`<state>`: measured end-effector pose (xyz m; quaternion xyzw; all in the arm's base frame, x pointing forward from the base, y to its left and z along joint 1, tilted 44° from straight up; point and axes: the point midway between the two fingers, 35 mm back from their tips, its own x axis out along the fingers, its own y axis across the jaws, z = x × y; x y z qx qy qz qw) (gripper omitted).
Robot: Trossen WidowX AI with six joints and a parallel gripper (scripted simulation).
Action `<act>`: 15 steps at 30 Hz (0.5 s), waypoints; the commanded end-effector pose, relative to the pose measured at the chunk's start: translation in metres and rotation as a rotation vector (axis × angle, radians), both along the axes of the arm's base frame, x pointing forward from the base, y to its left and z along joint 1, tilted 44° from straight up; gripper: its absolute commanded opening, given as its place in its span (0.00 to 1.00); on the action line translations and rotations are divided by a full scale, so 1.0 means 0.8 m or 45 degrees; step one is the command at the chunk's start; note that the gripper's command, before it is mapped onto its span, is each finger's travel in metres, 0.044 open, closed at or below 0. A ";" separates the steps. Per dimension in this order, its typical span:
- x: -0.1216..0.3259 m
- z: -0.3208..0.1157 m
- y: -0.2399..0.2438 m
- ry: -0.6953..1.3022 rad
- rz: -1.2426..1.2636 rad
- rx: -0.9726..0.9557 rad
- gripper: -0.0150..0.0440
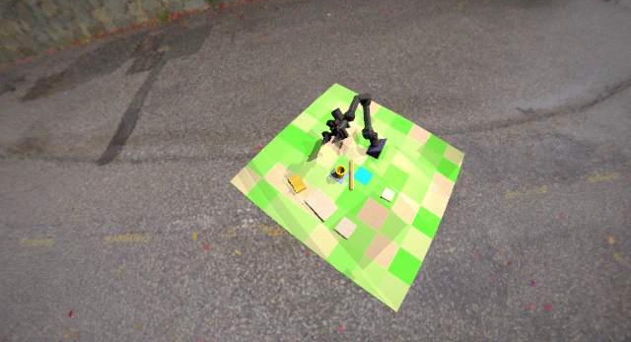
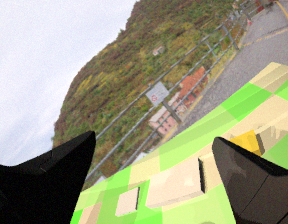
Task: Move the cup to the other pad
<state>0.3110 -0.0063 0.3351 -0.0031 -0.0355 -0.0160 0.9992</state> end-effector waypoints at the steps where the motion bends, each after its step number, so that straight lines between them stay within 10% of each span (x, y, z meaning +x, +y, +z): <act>1: 0.002 -0.003 0.000 0.019 -0.004 0.022 0.89; 9: 0.047 -0.142 -0.012 0.708 -0.472 0.804 0.54; 15: 0.024 -0.222 -0.023 0.936 -1.161 1.094 0.54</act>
